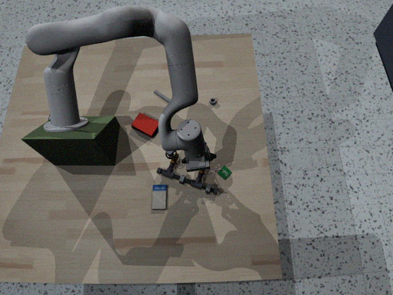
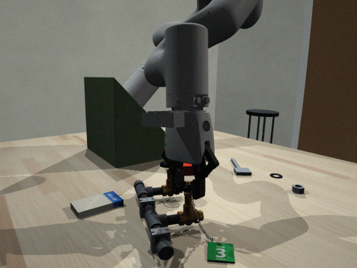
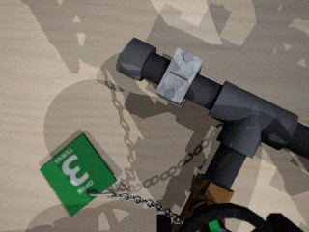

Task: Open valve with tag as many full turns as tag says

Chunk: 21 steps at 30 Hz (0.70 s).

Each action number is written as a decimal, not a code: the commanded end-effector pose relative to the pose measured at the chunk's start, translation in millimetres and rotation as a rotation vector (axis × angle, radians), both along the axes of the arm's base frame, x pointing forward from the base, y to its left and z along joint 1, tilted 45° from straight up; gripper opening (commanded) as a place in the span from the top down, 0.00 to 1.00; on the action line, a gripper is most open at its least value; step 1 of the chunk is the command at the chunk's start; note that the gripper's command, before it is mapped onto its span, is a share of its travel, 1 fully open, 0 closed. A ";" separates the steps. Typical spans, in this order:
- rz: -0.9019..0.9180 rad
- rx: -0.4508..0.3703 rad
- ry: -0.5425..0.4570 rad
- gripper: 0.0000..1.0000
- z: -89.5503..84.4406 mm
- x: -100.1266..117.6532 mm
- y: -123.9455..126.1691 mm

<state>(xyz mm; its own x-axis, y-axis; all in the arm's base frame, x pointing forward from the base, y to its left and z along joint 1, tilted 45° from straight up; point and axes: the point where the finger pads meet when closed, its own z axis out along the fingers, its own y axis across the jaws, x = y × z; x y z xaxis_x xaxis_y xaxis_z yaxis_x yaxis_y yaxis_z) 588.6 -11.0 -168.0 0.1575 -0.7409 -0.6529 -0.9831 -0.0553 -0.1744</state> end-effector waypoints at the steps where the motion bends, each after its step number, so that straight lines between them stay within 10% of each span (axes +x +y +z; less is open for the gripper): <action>1: -0.001 -0.001 -0.001 1.00 0.4 0.8 -0.6; 21: 0.056 -0.008 -0.052 1.00 0.4 0.8 -0.6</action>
<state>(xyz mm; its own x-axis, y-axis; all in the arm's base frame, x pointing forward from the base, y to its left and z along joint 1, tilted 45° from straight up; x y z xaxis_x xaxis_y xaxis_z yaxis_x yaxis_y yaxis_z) 588.7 -11.0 -168.0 0.2066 -0.7371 -0.6435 -0.9741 -0.0929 -0.2063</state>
